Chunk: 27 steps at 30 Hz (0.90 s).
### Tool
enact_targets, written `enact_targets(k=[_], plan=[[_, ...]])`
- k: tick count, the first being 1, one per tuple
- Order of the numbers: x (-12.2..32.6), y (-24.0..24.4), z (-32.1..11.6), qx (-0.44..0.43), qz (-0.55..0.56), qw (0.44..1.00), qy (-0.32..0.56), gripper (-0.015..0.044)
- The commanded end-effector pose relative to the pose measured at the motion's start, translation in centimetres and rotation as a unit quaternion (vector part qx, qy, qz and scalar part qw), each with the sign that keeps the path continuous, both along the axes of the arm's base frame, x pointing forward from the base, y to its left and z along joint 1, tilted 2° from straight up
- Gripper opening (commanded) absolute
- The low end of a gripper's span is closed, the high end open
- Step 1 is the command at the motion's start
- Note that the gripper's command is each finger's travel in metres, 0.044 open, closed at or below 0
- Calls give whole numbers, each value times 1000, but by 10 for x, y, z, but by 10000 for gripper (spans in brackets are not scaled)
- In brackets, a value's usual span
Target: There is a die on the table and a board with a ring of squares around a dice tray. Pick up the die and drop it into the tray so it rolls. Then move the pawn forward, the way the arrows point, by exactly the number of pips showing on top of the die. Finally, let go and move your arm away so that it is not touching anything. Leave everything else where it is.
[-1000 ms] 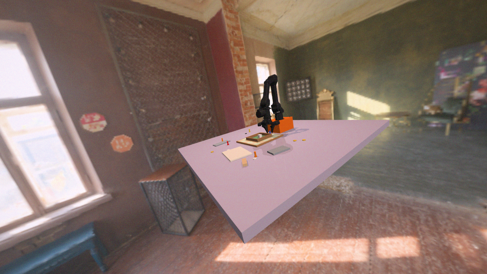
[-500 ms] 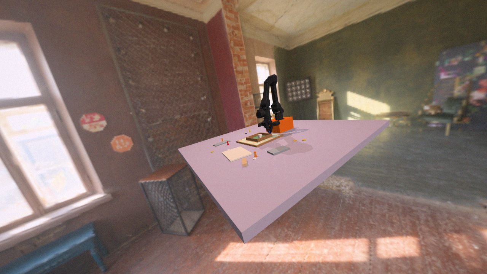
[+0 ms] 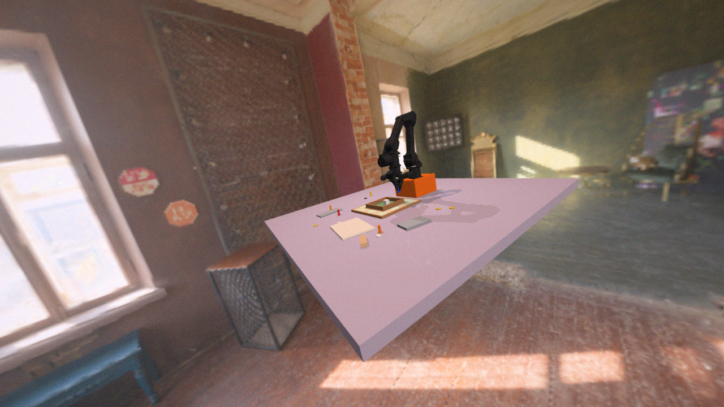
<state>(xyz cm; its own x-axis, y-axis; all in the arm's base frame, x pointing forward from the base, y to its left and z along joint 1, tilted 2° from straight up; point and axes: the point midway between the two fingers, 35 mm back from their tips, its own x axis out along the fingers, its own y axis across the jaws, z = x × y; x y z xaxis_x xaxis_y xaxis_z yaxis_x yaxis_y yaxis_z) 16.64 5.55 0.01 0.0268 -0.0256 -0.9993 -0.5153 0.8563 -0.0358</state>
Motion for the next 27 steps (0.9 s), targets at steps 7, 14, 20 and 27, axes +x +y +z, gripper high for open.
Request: enact_targets(k=[7, 14, 20, 27], plan=[[-7, -1, 63, 3, 2, 1000, -1, 0], [-12, -3, 77, 3, 2, 1000, 0, 0], [-4, -17, 53, 3, 2, 1000, -1, 0], [0, -37, 21, 1, 2, 1000, -1, 0]])
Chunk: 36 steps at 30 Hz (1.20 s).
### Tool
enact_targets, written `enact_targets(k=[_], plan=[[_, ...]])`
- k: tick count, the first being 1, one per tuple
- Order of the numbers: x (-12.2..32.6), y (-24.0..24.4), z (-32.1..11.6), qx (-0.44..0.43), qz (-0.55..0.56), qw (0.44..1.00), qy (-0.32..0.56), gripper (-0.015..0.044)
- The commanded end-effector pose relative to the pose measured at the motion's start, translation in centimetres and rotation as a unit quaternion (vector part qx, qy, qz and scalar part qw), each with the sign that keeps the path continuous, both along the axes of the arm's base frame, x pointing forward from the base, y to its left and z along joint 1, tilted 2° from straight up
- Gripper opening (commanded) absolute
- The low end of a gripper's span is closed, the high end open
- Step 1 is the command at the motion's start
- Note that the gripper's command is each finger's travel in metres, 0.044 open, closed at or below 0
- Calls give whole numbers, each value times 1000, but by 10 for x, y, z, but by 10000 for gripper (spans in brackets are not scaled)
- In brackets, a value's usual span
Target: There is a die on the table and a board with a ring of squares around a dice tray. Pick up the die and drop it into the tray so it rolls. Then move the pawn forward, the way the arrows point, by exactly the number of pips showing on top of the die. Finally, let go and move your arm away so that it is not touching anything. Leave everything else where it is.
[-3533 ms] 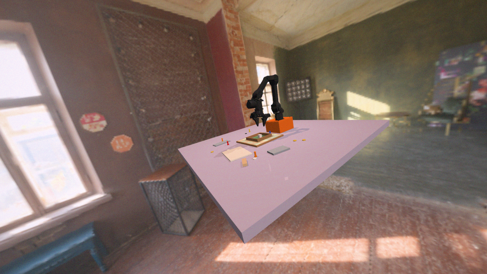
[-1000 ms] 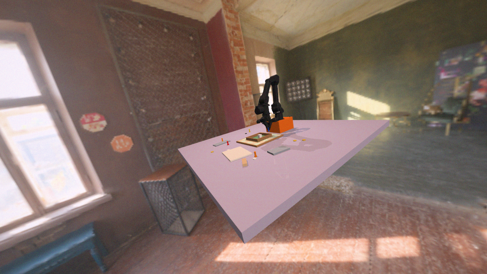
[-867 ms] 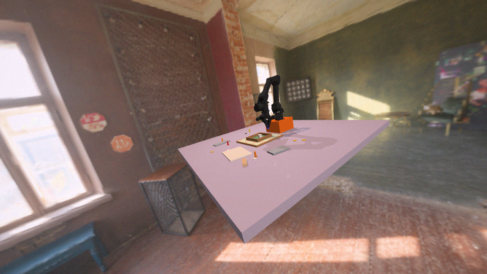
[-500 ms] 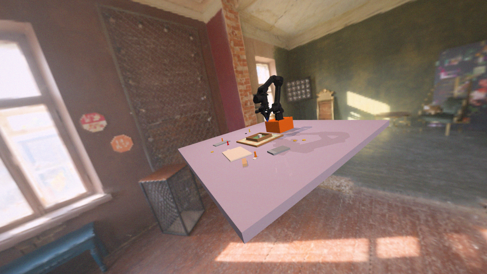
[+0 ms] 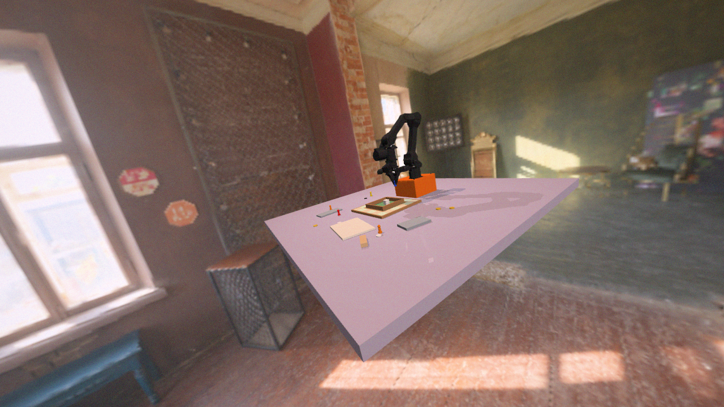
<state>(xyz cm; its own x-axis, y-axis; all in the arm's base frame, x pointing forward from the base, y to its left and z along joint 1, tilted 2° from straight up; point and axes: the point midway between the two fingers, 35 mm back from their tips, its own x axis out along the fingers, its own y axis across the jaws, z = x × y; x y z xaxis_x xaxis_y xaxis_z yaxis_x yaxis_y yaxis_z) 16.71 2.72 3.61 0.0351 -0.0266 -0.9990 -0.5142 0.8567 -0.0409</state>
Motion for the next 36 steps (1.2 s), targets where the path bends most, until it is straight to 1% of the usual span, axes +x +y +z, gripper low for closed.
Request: enact_targets(k=[1, 5, 11, 19, 36], plan=[[-1, -11, -19, 2, 2, 1000, 3, 0], [-3, -21, -34, 1, 2, 1000, 4, 0], [-2, -22, -40, 1, 2, 1000, 4, 0], [-2, -22, -67, 1, 2, 1000, 4, 0], [-2, -23, -86, 1, 2, 1000, 4, 0]])
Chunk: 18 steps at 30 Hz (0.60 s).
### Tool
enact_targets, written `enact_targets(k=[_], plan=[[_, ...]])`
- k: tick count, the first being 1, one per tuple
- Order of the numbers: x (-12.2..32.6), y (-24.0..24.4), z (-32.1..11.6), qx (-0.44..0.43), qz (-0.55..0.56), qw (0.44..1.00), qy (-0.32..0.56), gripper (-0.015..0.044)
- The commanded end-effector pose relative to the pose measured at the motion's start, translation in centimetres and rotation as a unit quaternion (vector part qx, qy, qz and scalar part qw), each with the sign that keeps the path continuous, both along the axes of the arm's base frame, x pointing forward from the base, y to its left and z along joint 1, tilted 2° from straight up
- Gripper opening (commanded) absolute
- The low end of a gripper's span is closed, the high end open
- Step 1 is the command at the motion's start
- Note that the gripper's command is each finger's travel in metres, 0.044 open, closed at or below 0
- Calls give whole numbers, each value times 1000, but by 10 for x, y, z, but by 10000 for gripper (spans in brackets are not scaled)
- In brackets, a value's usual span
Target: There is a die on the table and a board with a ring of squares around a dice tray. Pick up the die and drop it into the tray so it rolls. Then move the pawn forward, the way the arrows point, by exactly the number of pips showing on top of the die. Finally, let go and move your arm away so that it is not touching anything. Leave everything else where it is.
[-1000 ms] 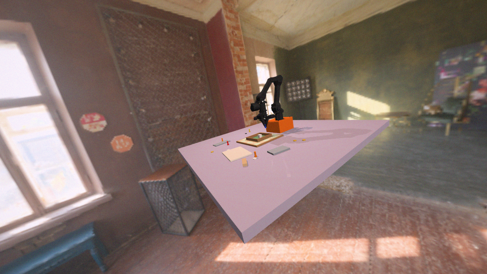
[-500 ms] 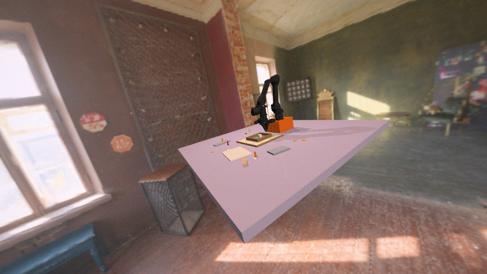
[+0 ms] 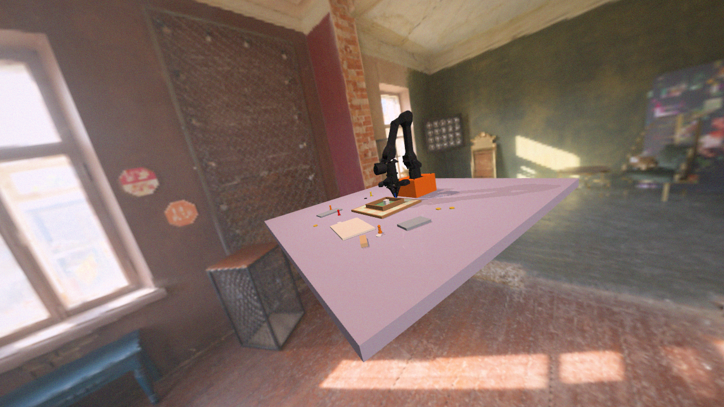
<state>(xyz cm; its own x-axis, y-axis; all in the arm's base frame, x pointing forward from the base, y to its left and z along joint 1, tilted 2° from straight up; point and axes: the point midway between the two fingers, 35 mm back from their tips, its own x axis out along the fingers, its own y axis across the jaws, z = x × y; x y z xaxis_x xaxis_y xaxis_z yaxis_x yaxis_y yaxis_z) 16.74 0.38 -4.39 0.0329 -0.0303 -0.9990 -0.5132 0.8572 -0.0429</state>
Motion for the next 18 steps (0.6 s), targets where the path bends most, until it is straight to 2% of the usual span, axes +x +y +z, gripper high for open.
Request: enact_targets(k=[1, 11, 18], plan=[[-2, 1, -7, 3, 3, 1000, 3, 0], [0, 0, 0, 0, 0, 1000, 0, 263], [-1, 1, 49, 3, 3, 1000, 2, 440]])
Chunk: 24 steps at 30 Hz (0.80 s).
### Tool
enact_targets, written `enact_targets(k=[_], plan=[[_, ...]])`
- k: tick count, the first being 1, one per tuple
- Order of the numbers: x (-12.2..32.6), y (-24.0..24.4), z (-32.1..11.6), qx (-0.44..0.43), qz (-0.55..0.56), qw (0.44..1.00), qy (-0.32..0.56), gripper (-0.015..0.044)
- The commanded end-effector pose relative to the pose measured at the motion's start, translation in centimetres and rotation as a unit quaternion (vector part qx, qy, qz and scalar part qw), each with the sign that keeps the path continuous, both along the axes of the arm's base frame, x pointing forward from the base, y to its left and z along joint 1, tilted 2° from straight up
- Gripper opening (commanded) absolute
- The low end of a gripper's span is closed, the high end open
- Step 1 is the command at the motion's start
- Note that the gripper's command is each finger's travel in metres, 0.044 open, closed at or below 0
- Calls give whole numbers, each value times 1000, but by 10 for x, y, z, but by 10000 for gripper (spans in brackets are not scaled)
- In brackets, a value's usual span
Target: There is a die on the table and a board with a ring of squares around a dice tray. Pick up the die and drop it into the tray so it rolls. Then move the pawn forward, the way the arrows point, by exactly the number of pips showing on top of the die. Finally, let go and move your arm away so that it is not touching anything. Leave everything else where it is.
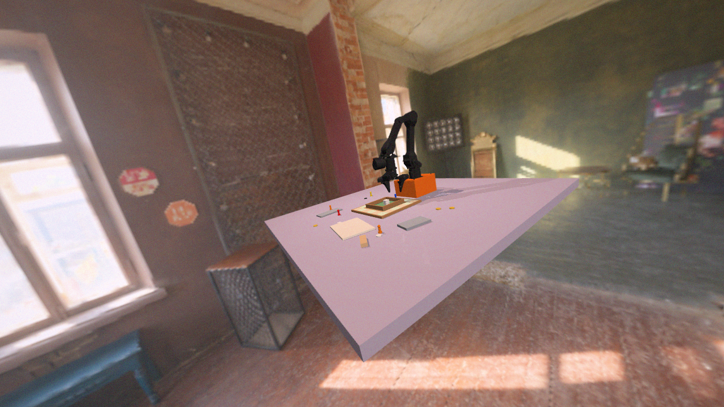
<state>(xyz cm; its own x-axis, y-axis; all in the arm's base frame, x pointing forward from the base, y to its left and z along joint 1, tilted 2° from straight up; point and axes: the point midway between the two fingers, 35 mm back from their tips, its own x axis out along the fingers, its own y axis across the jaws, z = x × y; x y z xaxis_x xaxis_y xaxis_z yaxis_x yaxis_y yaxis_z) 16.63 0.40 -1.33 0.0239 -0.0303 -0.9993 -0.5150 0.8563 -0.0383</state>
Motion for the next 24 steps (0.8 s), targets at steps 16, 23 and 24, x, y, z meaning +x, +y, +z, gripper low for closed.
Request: enact_targets(k=[16, 23, 24], plan=[[4, 25, 90, 8, -146, 989, -13, 440], [4, 25, 90, 8, -146, 989, -13, 440], [4, 25, 90, 8, -146, 989, -13, 440]])
